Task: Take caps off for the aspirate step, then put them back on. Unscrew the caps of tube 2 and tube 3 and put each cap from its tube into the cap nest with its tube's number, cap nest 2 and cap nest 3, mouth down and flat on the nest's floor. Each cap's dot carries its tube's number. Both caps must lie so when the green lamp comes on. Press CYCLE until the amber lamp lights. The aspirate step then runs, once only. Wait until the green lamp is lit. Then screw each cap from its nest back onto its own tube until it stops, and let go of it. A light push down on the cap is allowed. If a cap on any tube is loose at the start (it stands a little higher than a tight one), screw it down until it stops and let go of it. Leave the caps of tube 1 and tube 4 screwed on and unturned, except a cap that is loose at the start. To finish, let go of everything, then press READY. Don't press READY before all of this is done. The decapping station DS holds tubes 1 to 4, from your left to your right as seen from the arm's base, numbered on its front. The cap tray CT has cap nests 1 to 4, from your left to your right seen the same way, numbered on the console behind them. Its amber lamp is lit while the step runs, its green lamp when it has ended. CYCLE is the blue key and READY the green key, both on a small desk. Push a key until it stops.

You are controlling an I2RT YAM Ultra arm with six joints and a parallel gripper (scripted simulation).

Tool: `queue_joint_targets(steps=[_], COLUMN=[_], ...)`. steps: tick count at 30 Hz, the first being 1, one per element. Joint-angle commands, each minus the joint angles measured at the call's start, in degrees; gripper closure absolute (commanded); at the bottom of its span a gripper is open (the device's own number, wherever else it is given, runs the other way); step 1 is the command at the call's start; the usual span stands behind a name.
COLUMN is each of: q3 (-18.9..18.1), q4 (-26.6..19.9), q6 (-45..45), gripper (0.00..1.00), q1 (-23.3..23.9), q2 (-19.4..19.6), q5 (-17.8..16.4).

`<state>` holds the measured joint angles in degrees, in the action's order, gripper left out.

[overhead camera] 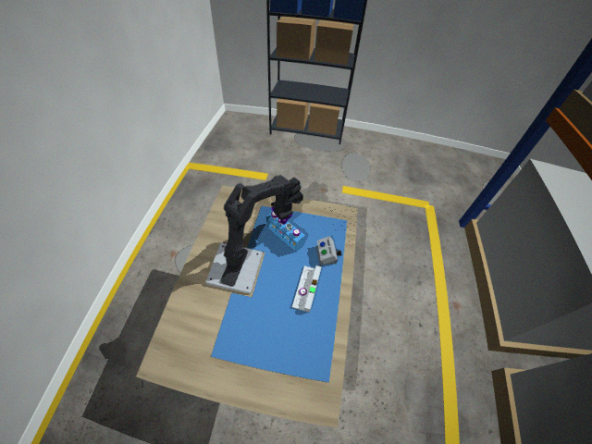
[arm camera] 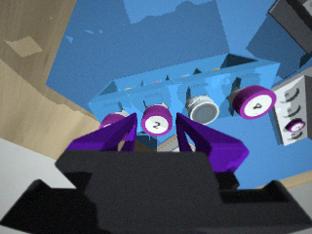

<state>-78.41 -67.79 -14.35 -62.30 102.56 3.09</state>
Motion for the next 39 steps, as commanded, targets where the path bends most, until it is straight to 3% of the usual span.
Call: queue_joint_targets(steps=[1, 15, 34, 35, 39], q3=[-0.41, -0.22, -0.05, -0.05, -0.04], q4=[0.18, 0.20, -0.05, -0.05, -0.06], q6=[10.10, 36.80, 36.90, 36.90, 36.91], gripper=[0.51, 0.51, 0.51, 1.00, 1.00], q1=[-0.02, 0.01, 0.11, 0.11, 0.12], q2=[-0.37, -0.54, -0.98, -0.98, -0.98], q5=[-0.04, -0.04, -0.04, -0.04, -0.04])
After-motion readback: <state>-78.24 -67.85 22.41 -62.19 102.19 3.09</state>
